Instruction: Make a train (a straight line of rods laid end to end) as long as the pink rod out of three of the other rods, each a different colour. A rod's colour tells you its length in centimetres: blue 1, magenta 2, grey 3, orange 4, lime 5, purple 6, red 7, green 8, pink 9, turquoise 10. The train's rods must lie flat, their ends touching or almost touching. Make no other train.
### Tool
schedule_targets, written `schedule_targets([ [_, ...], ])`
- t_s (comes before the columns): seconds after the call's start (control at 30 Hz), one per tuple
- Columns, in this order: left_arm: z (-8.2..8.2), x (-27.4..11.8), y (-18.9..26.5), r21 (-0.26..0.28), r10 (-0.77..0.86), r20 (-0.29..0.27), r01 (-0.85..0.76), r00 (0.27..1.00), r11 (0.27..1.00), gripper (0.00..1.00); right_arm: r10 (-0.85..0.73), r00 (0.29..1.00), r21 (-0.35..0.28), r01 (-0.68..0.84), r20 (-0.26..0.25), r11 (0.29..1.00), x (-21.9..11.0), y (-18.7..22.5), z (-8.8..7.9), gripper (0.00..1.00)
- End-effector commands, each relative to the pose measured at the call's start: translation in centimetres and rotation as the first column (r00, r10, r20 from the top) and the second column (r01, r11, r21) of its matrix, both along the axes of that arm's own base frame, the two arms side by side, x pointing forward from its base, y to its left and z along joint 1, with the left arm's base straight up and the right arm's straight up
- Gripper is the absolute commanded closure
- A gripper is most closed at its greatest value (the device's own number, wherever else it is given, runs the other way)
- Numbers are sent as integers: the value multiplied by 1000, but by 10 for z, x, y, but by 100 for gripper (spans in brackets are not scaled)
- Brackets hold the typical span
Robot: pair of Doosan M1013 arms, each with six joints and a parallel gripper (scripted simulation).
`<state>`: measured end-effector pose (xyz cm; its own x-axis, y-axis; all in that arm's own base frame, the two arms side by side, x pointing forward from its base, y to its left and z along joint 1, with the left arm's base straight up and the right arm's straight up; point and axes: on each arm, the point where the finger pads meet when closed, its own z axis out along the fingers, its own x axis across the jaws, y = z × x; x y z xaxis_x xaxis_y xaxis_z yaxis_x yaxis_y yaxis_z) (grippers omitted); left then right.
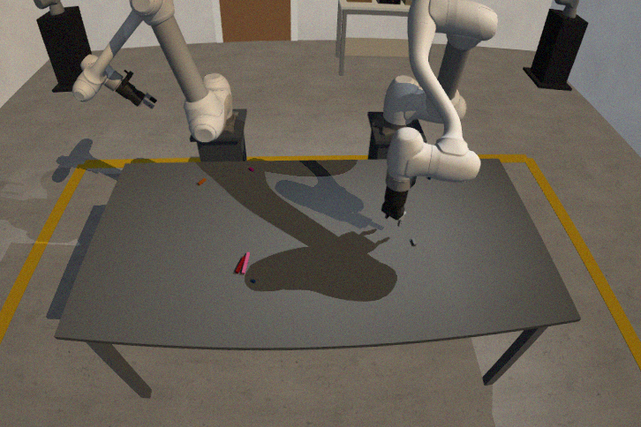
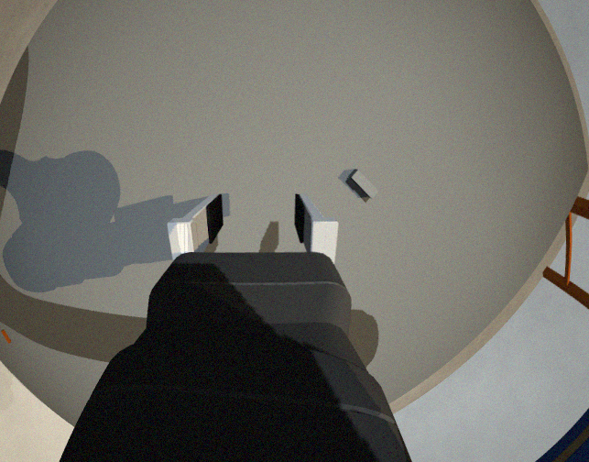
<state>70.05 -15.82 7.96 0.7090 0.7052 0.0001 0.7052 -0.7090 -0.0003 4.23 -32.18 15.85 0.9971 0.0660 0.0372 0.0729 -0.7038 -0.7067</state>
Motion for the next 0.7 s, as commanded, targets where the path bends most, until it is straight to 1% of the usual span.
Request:
schedule_targets([
  [0.0,1,0,0,0,0,2,0,1000,1000,0,0,1000,-1,0,0,1000,0,0,0,0],
  [0.57,1,0,0,0,1,2,-1,1000,1000,0,0,1000,-1,0,0,1000,0,0,0,0],
  [0.67,2,-7,12,0,70,2,-70,998,998,0,0,1000,-1,0,0,1000,0,0,0,0],
])
